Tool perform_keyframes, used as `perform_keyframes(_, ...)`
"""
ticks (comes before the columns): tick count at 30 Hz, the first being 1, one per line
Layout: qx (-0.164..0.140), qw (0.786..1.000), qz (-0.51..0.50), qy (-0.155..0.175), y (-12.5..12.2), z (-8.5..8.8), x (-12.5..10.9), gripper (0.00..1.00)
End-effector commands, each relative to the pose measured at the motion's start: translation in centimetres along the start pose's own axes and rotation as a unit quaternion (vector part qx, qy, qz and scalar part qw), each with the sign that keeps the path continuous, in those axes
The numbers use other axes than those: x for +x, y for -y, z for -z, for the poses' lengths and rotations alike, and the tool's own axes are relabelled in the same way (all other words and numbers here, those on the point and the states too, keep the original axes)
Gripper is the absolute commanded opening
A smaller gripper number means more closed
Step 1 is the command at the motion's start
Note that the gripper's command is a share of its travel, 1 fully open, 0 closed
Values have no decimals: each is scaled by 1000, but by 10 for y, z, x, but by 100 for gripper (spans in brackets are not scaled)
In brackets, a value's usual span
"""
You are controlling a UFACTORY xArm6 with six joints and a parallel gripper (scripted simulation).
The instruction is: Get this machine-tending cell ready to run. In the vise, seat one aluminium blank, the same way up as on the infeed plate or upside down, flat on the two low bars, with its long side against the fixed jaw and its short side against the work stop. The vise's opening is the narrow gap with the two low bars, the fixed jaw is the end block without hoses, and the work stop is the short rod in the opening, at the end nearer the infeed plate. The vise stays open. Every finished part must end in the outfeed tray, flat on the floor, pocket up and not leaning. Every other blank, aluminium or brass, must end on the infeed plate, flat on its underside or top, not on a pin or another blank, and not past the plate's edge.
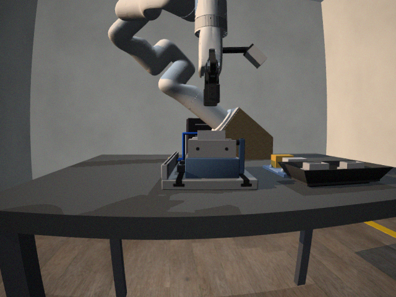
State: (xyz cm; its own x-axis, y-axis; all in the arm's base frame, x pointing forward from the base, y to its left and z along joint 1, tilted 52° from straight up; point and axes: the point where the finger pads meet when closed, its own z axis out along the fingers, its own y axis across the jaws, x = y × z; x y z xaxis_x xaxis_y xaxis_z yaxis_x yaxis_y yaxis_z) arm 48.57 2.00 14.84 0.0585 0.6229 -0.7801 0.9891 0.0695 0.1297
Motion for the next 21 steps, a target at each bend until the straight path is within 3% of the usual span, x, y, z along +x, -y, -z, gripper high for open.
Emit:
perform_keyframes(1, -2, 1000, -1, -1, -1, 9, 0, 69)
perform_keyframes(8, -2, 1000, -1, -1, -1, 11, 0, 69)
perform_keyframes(9, -2, 1000, -1, -1, -1, 11, 0, 0)
perform_keyframes(21, -2, 1000, -1, -1, -1, 11, 0, 0)
